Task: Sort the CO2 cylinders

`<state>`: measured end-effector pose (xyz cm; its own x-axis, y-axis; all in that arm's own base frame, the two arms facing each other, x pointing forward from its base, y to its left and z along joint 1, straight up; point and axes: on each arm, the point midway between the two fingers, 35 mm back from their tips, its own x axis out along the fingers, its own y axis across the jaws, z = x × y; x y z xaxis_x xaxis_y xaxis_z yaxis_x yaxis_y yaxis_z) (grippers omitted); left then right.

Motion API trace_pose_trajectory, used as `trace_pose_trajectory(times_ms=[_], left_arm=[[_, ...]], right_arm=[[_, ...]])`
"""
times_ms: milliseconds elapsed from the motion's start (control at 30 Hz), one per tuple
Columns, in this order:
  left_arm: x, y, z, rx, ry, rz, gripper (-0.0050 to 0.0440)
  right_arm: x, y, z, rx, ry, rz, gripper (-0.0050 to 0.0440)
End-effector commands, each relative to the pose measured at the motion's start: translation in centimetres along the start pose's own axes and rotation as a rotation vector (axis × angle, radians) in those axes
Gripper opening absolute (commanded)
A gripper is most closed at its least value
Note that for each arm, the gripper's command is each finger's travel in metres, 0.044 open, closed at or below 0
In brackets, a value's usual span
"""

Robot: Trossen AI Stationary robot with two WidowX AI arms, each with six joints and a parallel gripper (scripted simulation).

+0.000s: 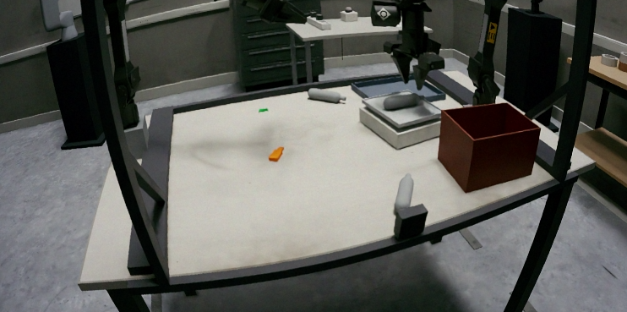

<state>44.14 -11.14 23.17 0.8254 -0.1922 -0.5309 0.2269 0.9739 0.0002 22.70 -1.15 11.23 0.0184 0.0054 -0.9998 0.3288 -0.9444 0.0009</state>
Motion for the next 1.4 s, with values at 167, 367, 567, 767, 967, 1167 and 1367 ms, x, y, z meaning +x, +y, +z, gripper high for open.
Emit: trace_pose_trajectory(times_ms=[167,367,567,767,967,1167,1367], left_arm=[[-0.7,0.0,1.1,-0.002,-0.03,0.002,0.044],[-0.7,0.0,1.1,-0.002,-0.03,0.002,0.044],[-0.7,0.0,1.1,-0.002,-0.03,0.002,0.044],[-0.7,0.0,1.1,-0.002,-0.03,0.002,0.044],[-0.7,0.0,1.1,-0.002,-0.03,0.002,0.044],[-0.7,0.0,1.1,-0.002,-0.03,0.002,0.044],[-0.7,0.0,1.1,-0.002,-0.03,0.002,0.044]], right_arm=[[-0.4,0.2,-1.0,0.123,0.007,0.012,0.0252],[0.7,0.0,-0.6,0.125,-0.014,0.004,0.0252],[1.6,0.0,-0.5,0.124,-0.015,0.004,0.0252],[2.5,0.0,-0.5,0.124,-0.017,0.003,0.0252],[3.1,0.0,-0.5,0.124,-0.018,0.003,0.0252],[3.8,0.0,-0.5,0.124,-0.014,0.004,0.0228],[3.4,0.1,-0.8,0.121,0.0,0.007,0.0172]])
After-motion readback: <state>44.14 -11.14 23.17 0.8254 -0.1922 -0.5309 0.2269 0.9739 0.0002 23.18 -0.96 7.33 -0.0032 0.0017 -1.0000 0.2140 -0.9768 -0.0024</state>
